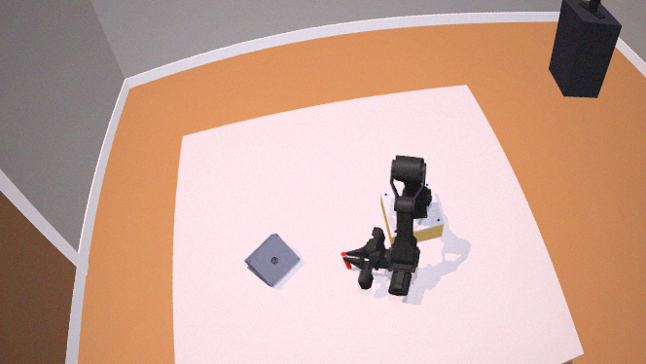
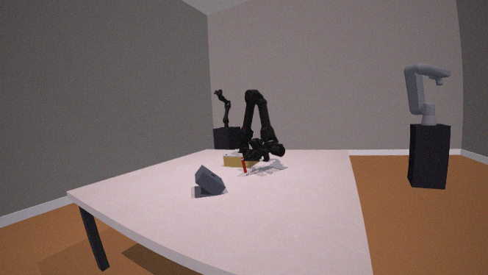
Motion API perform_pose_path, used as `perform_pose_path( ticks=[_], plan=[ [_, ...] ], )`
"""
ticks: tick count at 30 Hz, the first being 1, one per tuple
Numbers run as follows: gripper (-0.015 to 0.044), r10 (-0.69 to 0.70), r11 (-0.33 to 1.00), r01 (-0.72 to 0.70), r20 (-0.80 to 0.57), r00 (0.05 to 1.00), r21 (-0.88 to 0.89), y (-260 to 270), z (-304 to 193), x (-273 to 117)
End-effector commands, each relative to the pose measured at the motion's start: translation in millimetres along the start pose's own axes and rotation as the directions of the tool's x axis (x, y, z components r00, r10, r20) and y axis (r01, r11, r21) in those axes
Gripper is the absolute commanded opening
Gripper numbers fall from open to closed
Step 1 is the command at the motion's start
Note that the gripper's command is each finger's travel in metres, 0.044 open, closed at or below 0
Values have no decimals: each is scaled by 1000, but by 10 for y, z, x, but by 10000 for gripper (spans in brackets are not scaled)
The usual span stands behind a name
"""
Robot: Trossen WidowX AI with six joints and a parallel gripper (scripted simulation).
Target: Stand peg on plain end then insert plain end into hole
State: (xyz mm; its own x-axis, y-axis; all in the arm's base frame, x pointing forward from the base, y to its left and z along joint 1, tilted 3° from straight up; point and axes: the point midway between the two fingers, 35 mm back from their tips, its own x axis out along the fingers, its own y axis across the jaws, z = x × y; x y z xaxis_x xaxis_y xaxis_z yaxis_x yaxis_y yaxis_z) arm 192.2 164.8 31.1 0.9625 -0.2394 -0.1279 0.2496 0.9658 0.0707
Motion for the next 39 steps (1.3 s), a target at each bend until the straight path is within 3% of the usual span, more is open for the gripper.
perform_pose_path(
  ticks=[1, 39],
  plan=[
    [49, 0, 1000, 0, 0, 1000, 0, -1, -19, 3],
    [49, 3, 1000, -3, -1, 1000, 27, 22, -91, 12]
  ],
)
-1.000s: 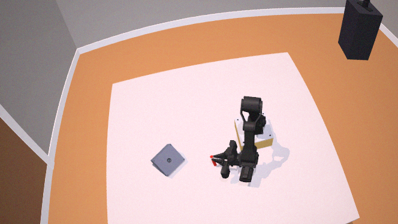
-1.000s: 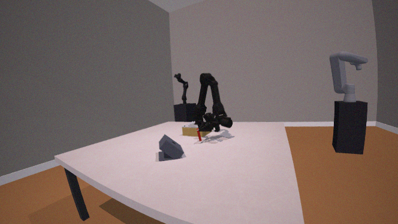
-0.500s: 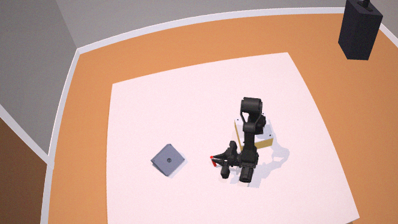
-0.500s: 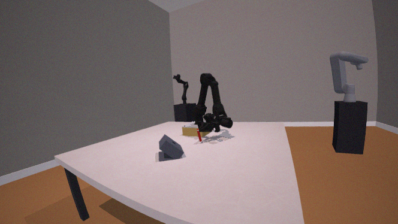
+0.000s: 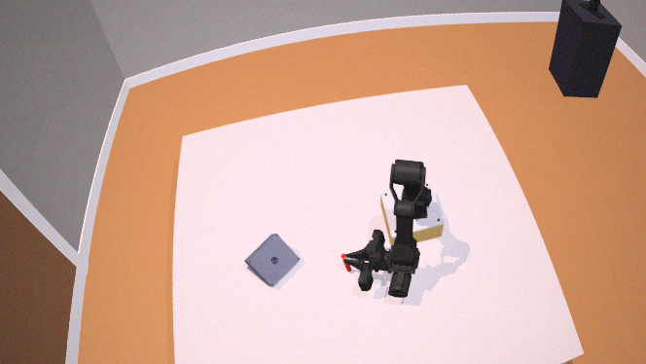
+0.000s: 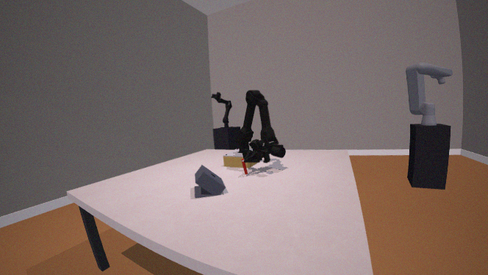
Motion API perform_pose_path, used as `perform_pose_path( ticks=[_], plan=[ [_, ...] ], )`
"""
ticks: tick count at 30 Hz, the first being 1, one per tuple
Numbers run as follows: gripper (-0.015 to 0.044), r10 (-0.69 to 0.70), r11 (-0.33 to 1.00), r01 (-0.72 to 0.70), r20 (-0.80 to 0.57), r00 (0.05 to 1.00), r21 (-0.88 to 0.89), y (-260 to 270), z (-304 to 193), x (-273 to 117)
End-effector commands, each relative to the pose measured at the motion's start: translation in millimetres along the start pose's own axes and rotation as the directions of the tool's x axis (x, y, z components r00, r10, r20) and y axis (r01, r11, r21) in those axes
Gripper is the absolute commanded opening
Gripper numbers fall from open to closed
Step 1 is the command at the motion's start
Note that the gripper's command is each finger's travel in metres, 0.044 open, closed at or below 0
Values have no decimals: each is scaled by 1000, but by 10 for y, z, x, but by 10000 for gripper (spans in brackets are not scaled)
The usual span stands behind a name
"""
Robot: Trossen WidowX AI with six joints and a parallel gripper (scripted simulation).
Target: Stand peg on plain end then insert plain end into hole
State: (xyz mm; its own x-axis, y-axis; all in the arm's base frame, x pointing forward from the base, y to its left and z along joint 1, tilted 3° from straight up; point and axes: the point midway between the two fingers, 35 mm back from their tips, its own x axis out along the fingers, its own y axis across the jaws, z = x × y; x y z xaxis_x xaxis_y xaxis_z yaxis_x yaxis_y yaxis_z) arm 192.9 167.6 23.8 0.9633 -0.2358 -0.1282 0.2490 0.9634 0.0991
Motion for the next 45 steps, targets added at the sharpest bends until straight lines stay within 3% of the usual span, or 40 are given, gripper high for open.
perform_pose_path(
  ticks=[1, 45],
  plan=[
    [49, 0, 1000, 0, 0, 1000, 0, -2, -19, 3],
    [49, 4, 1000, -4, -1, 1000, 29, 17, -103, 14]
  ],
)
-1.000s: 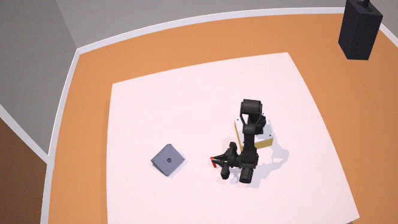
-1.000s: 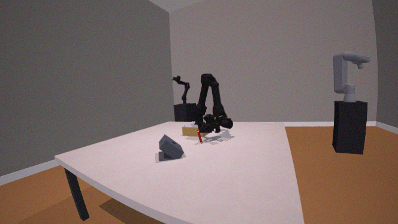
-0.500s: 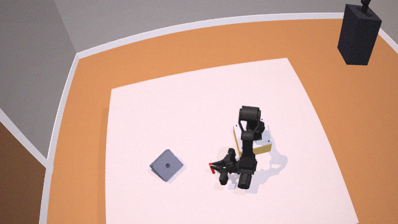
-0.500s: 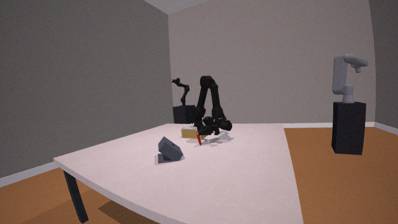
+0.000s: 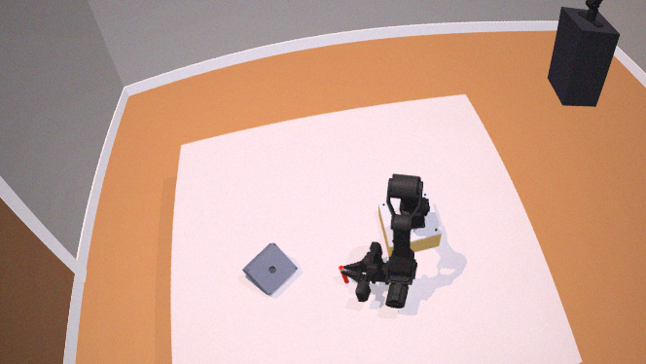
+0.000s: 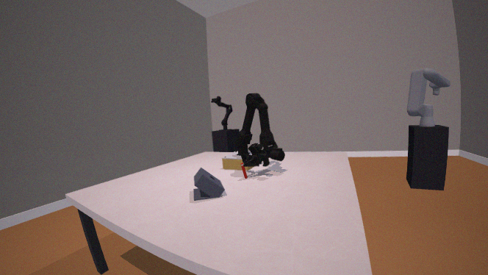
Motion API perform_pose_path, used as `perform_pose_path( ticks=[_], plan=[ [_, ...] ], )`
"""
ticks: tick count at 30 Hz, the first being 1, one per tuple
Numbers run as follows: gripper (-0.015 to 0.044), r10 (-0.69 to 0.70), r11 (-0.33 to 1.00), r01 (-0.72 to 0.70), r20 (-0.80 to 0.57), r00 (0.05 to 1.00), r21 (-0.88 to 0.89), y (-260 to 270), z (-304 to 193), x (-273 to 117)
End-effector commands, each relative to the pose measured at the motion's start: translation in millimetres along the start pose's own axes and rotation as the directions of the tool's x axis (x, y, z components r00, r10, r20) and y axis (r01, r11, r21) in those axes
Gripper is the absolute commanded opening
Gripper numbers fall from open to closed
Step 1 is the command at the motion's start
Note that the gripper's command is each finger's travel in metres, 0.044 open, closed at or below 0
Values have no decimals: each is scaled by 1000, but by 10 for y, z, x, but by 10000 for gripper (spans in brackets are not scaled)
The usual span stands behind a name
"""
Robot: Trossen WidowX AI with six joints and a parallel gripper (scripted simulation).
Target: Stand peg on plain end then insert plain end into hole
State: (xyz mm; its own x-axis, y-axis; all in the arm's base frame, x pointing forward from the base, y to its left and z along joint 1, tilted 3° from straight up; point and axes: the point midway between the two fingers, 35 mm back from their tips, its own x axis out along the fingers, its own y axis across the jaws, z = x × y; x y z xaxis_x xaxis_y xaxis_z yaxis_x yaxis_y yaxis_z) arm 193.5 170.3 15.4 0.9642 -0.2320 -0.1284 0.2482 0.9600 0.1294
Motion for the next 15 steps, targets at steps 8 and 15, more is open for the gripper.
perform_pose_path(
  ticks=[8, 15],
  plan=[
    [49, 1, 1000, -1, 0, 1000, 4, 0, -32, 5],
    [49, 1, 1000, -1, 0, 1000, 7, 4, -38, 2]
  ],
)
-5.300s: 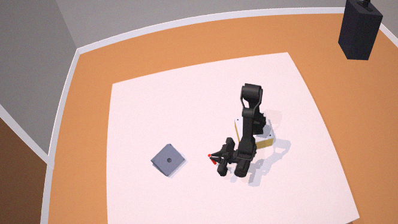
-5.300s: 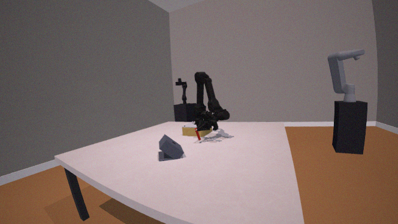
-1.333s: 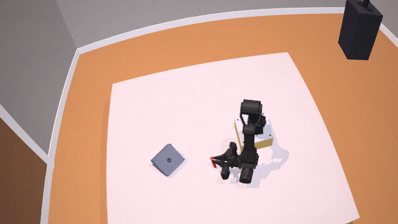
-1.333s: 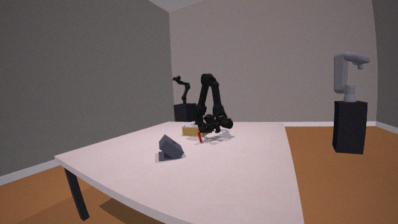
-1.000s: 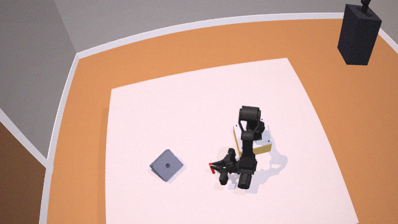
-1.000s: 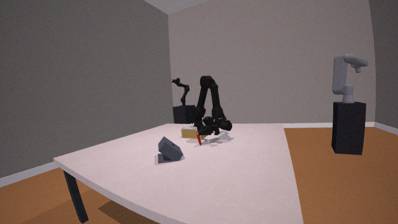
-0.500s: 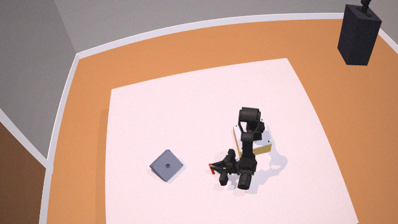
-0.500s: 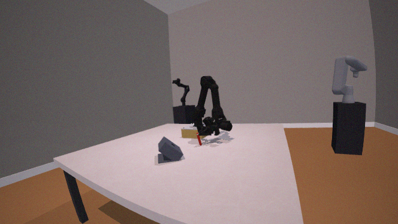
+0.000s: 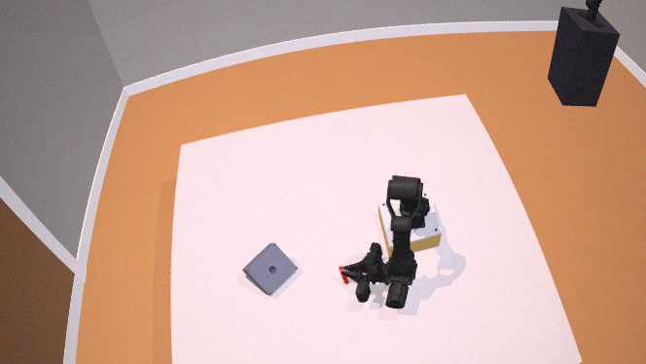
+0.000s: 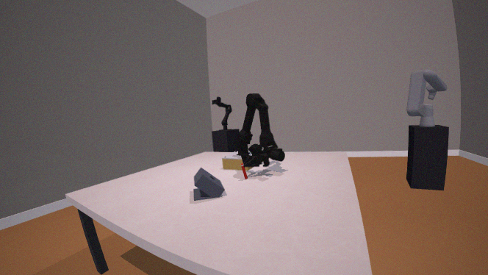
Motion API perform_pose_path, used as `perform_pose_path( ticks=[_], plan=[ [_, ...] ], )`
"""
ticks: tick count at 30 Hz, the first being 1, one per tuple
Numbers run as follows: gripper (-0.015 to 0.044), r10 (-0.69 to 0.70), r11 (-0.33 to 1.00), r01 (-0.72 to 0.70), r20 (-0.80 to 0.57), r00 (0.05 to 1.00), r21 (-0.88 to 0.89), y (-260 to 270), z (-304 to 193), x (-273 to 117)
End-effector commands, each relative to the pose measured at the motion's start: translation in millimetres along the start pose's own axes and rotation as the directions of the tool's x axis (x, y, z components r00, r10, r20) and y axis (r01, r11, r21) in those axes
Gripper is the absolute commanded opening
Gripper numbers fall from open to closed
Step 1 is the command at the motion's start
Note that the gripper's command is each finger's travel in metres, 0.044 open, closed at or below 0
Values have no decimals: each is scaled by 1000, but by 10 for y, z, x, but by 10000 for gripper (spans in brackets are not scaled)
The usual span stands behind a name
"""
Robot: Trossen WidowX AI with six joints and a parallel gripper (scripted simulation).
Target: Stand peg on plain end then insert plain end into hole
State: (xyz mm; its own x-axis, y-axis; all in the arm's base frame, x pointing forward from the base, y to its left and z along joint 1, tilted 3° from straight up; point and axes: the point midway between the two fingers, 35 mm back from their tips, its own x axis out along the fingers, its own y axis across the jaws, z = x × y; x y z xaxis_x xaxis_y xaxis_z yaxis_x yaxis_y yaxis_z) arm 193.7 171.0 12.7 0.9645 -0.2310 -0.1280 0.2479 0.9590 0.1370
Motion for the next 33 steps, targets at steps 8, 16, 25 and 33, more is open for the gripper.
perform_pose_path(
  ticks=[8, 16, 25, 33],
  plan=[
    [49, 0, 1000, 0, 1, 1000, 0, 0, -14, -18],
    [49, -1, 1000, 1, 2, 1000, 3, -2, -29, -31],
    [49, 0, 1000, 0, 7, 1000, 9, 0, -34, -44],
    [49, 1, 1000, -1, 12, 1000, 13, 2, -38, -54]
  ],
)
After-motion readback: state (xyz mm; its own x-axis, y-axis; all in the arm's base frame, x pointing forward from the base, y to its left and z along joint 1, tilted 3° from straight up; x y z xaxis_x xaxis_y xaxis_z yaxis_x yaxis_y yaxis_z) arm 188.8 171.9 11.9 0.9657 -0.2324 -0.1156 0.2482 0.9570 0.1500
